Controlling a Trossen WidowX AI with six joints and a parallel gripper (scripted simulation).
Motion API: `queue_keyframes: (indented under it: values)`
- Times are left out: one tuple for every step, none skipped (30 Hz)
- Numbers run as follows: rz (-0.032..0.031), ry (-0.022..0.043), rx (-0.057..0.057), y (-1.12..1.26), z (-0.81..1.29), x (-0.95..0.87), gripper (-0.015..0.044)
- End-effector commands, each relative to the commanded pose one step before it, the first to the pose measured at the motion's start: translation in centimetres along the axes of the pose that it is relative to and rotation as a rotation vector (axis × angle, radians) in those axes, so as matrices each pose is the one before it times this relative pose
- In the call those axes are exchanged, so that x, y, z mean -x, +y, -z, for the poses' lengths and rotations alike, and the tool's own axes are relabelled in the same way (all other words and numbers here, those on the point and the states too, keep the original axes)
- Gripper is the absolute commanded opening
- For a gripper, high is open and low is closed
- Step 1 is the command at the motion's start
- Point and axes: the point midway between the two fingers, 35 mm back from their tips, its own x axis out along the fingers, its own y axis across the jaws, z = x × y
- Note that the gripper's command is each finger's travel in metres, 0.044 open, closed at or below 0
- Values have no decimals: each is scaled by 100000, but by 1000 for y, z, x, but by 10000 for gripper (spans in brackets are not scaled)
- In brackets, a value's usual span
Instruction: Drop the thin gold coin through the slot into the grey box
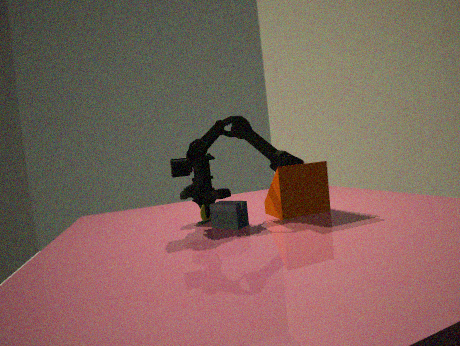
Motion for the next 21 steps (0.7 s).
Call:
queue_keyframes:
  values:
    - [208, 231, 494, 13, 29, -58, 0]
    - [0, 0, 0, 0, 0, 0, 0]
    - [-6, -7, 0, -2, -7, 39, 0]
    - [-18, -20, 1, -6, -21, 117, 0]
    - [-29, -32, 2, -10, -34, 196, 0]
    - [-35, -38, 2, -11, -40, 241, 0]
    - [-33, -36, 2, -10, -38, 242, 0]
    - [-32, -33, 2, -10, -36, 243, 0]
    - [-31, -31, 2, -9, -34, 243, 0]
    - [-29, -29, 2, -8, -31, 244, 0]
    - [-28, -27, 2, -7, -29, 245, 0]
    - [-27, -25, 2, -6, -27, 246, 0]
    - [-25, -23, 2, -5, -25, 246, 0]
    - [-24, -21, 2, -5, -23, 247, 0]
    - [-22, -19, 2, -4, -21, 248, 0]
    - [-21, -17, 2, -3, -19, 248, 0]
    - [-19, -15, 2, -2, -17, 249, 0]
    - [-17, -13, 2, -2, -15, 249, 0]
    - [-16, -11, 2, -1, -12, 250, 0]
    - [-14, -9, 2, 0, -10, 250, 0]
    - [-13, -8, 2, 1, -8, 251, 0]
